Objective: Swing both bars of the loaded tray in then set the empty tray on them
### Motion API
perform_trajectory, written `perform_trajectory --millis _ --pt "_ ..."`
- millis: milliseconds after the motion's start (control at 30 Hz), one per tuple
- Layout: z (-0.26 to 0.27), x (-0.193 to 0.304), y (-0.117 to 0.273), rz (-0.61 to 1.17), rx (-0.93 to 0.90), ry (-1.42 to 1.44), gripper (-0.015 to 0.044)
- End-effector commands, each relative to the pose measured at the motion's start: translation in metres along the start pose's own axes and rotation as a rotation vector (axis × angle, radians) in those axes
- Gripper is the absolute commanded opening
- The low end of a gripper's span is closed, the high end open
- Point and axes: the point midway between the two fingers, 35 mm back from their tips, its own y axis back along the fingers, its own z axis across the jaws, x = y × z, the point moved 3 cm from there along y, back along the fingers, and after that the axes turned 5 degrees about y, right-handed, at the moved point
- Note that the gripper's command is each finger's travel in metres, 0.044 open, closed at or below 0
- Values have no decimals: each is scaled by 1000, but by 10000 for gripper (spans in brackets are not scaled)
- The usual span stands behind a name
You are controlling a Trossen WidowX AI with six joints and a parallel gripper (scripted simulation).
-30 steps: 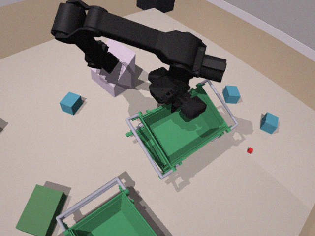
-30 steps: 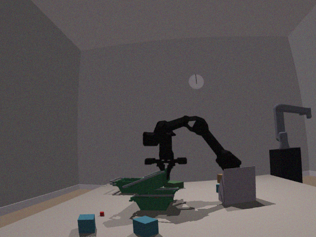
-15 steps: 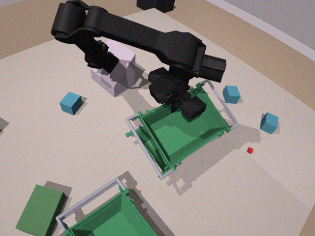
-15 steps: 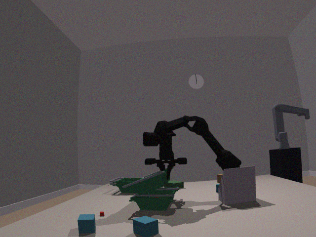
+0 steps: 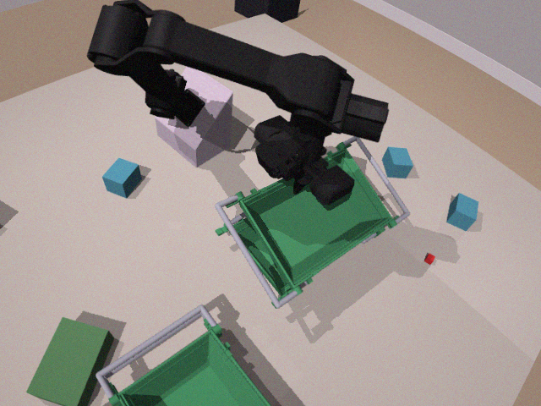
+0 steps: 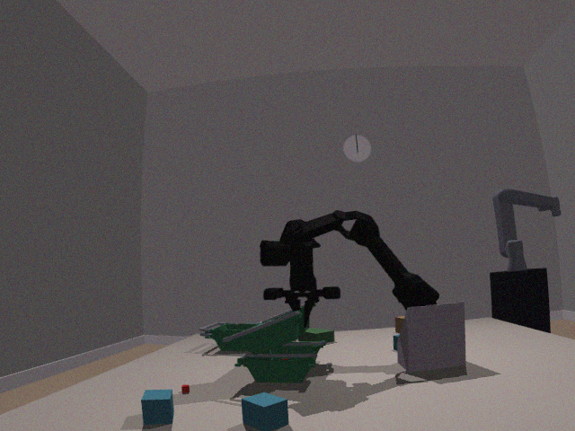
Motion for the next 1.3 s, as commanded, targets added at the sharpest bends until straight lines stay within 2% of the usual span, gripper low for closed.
perform_trajectory --millis 0,1267 --pt "-4 0 -4 3 23 6 0" --pt "-8 0 -11 3 23 6 0"
